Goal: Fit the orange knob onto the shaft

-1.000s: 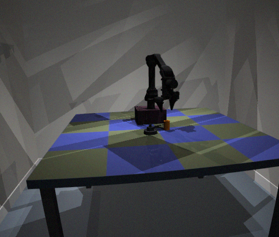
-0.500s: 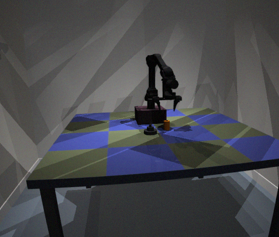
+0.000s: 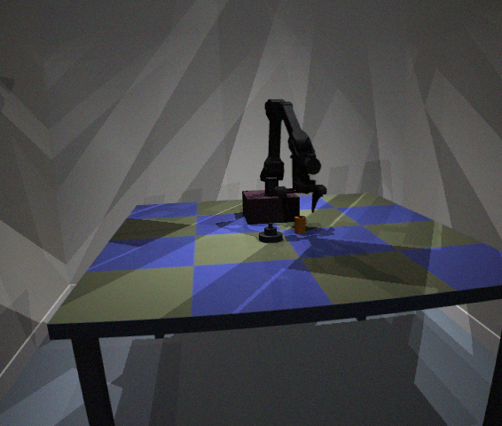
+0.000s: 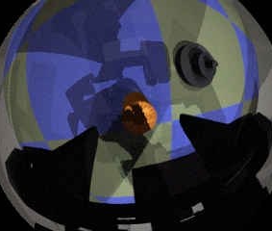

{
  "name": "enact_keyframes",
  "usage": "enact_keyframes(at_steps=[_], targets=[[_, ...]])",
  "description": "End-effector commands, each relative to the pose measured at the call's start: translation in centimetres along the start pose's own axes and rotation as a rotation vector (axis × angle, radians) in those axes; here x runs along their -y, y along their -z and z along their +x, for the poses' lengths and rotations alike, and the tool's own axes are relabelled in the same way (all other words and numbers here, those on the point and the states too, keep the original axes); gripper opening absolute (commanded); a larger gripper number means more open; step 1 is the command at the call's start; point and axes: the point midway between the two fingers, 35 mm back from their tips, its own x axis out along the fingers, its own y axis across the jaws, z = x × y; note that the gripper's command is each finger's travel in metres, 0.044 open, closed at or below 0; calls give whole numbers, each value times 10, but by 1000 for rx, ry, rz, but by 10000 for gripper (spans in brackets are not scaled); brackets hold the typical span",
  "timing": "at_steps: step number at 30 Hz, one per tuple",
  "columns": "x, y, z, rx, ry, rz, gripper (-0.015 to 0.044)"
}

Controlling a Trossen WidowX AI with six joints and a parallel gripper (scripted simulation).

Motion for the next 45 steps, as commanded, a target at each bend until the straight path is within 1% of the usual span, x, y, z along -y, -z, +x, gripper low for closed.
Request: enact_keyframes(at_steps=[1, 41, 45], targets=[[1, -1, 5, 3, 3, 8, 440], [2, 1, 66, 2, 4, 3, 440], [2, 1, 66, 2, 4, 3, 335]])
